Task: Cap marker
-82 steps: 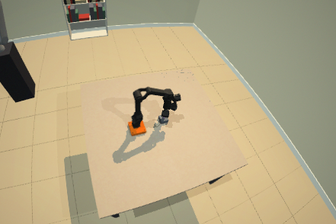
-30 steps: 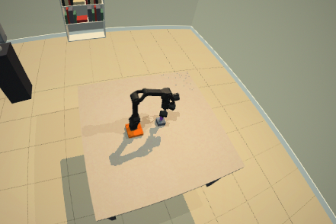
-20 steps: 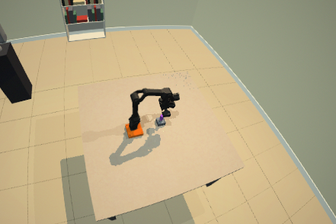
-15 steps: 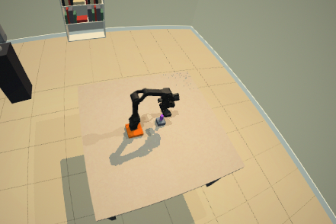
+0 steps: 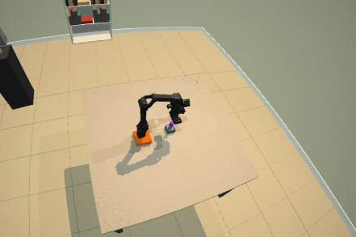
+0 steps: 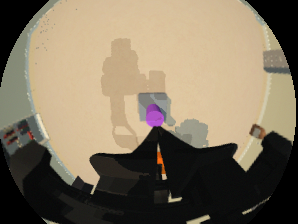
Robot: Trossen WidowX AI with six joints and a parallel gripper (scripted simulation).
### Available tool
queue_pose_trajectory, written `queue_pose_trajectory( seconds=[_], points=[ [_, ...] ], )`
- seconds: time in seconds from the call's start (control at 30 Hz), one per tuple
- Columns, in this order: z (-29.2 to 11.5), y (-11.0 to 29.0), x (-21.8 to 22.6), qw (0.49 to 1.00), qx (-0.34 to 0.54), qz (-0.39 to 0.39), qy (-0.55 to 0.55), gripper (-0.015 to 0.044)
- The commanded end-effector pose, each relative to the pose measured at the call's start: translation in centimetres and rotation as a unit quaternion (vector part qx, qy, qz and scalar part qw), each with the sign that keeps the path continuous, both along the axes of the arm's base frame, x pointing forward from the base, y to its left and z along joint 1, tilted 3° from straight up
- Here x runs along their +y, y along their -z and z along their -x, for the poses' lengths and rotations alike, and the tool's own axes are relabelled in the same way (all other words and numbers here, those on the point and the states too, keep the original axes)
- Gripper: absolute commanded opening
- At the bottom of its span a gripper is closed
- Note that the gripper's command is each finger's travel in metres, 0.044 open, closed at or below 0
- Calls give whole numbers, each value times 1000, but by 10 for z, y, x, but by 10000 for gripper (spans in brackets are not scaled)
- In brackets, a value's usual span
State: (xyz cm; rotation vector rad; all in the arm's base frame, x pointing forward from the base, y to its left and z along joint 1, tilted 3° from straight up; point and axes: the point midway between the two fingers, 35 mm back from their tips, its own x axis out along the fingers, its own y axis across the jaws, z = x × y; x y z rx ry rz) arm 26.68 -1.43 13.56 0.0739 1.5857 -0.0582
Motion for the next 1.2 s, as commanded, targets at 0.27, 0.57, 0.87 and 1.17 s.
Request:
queue_pose_trajectory(
  seconds=[0.27,0.57,0.87,1.17],
  points=[
    [0,14,0,1000,0,1,-3,0],
    [1,26,0,1000,0,1,-3,0],
    [1,39,0,1000,0,1,-3,0],
    [-2,36,0,1000,-4,0,-1,0]
  ],
)
